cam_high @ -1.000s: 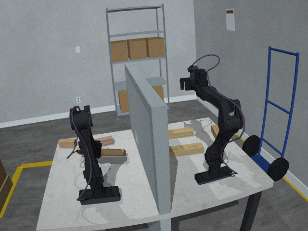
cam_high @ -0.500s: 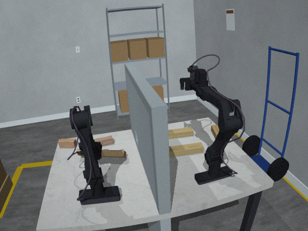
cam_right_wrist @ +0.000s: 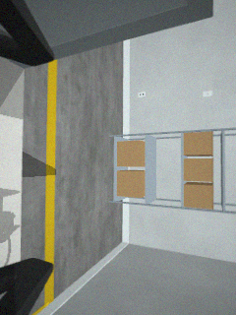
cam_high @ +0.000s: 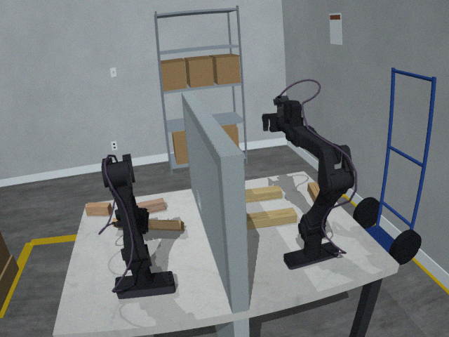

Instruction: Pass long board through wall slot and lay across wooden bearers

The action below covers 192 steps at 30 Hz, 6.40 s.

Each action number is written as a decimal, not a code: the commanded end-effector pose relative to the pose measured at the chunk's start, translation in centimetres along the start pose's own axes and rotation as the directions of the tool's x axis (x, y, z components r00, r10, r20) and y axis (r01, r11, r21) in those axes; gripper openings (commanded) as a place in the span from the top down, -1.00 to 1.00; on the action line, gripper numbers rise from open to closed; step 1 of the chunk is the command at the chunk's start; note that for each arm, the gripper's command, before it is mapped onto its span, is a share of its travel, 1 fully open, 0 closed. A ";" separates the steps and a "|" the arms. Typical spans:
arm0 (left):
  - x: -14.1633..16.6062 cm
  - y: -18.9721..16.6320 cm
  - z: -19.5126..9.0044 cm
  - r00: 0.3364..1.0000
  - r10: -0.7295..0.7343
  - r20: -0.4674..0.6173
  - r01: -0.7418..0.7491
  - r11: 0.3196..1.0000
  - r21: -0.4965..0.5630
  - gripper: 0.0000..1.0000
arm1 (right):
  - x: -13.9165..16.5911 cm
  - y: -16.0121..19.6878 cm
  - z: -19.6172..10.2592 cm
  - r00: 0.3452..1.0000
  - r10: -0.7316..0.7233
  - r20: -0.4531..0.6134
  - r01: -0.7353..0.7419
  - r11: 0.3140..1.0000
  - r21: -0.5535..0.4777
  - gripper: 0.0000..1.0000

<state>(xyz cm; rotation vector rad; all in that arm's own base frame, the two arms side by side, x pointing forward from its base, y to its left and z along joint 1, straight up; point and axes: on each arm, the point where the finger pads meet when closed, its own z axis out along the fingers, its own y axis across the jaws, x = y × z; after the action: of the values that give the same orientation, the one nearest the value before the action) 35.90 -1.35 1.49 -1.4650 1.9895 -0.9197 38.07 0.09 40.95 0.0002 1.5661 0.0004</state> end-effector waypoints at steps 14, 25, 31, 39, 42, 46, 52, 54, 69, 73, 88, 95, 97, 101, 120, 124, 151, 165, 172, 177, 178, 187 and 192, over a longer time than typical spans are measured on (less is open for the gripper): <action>-0.8 -3.7 -0.4 0.999 0.045 0.024 -0.049 0.976 0.211 1.00 | -2.8 -0.6 -0.9 0.998 -0.013 0.064 0.012 1.000 0.023 -1.00; -0.9 -3.0 -0.4 0.999 0.038 0.023 -0.042 0.971 0.236 1.00 | -2.8 -0.6 -0.9 0.998 -0.013 0.064 0.012 1.000 0.023 -1.00; -0.9 -3.2 -0.4 0.998 0.055 0.027 -0.060 0.967 0.247 1.00 | -2.8 -0.6 -0.9 0.998 -0.013 0.064 0.012 1.000 0.023 -1.00; -0.7 -3.0 -1.0 0.998 0.050 0.027 -0.057 0.939 0.339 1.00 | -2.8 -0.6 -0.9 0.998 -0.013 0.064 0.012 1.000 0.023 -1.00; -0.8 -2.1 -0.5 0.999 0.038 0.021 -0.042 0.949 0.313 1.00 | -2.8 -0.6 -0.9 0.998 -0.013 0.064 0.012 1.000 0.023 -1.00; -0.6 -2.6 -1.2 0.998 0.054 0.030 -0.061 0.921 0.386 1.00 | -2.8 -0.6 -0.9 0.998 -0.013 0.064 0.012 1.000 0.023 -1.00; -0.5 -1.9 -0.5 0.999 0.043 0.017 -0.046 0.941 0.334 1.00 | -2.8 -0.6 -0.9 0.998 -0.013 0.064 0.012 1.000 0.023 -1.00; -0.5 -1.9 -0.5 0.999 0.043 0.017 -0.046 0.941 0.334 1.00 | -2.8 -0.6 -0.9 0.998 -0.013 0.064 0.012 1.000 0.023 -1.00; -0.5 -1.5 -1.1 0.999 0.049 0.024 -0.054 0.913 0.405 1.00 | -2.8 -0.6 -0.9 0.998 -0.013 0.064 0.012 1.000 0.023 -1.00; -0.5 -1.3 -1.2 0.998 0.050 0.024 -0.055 0.905 0.422 1.00 | -2.8 -0.6 -0.9 0.998 -0.013 0.064 0.012 1.000 0.023 -1.00; -0.8 -1.0 -0.7 0.998 0.057 0.038 -0.068 0.907 0.415 1.00 | -2.8 -0.6 -0.9 0.998 -0.013 0.064 0.012 1.000 0.023 -1.00; -0.6 -1.2 -0.6 0.998 0.062 0.030 -0.069 0.903 0.424 0.08 | -2.8 -0.6 -0.9 0.998 -0.013 0.064 0.012 1.000 0.023 -1.00; -0.6 -1.9 -0.9 0.997 0.070 0.040 -0.080 0.895 0.439 0.08 | -2.8 -0.6 -0.9 0.998 -0.013 0.064 0.012 1.000 0.023 -1.00; -1.3 -1.8 -1.0 0.997 0.058 0.053 -0.076 0.896 0.438 0.08 | -2.8 -0.6 -0.9 0.998 -0.013 0.064 0.012 1.000 0.023 -1.00; -1.2 -1.8 -1.0 0.997 0.061 0.048 -0.076 0.895 0.439 -0.05 | -2.8 -0.6 -0.9 0.998 -0.013 0.064 0.012 1.000 0.023 -1.00; -1.2 -1.8 -1.0 0.997 0.061 0.048 -0.076 0.895 0.439 -0.05 | -2.8 -0.6 -0.9 0.998 -0.013 0.064 0.012 1.000 0.023 -1.00; -0.3 -0.7 -1.9 0.998 0.059 0.023 -0.063 0.905 0.422 -0.30 | -2.8 -0.6 -0.9 0.998 -0.013 0.064 0.012 1.000 0.023 -1.00; -0.1 -0.2 -3.3 0.997 0.071 0.013 -0.070 0.904 0.422 -0.30 | -2.8 -0.6 -0.9 0.998 -0.013 0.064 0.012 1.000 0.023 -1.00; 0.5 2.9 -5.0 0.999 0.032 -0.040 -0.017 0.940 0.340 -0.30 | -2.8 -0.6 -0.9 0.998 -0.013 0.064 0.012 1.000 0.023 -1.00; 0.7 3.9 -6.7 0.998 0.027 -0.057 -0.007 0.947 0.322 -0.30 | -2.8 -0.6 -0.9 0.998 -0.013 0.064 0.012 1.000 0.023 -1.00; -0.2 3.0 -7.0 1.000 0.028 -0.008 -0.023 0.936 0.352 -0.30 | -2.8 -0.6 -0.9 0.998 -0.013 0.064 0.012 1.000 0.023 -1.00; 1.8 6.1 -8.3 0.990 -0.025 -0.138 0.058 0.968 0.244 -0.30 | -2.8 -0.6 -0.9 0.998 -0.013 0.064 0.012 1.000 0.023 -1.00; -0.5 3.3 -8.5 0.999 0.043 -0.021 -0.033 0.938 0.346 -0.30 | -2.8 -0.6 -0.9 0.998 -0.013 0.064 0.012 1.000 0.023 -1.00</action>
<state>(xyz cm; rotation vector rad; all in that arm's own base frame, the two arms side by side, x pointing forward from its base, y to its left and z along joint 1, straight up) 29.08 2.43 4.63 -1.2069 1.6886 -1.2211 38.07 0.09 40.95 0.0002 1.5661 0.0004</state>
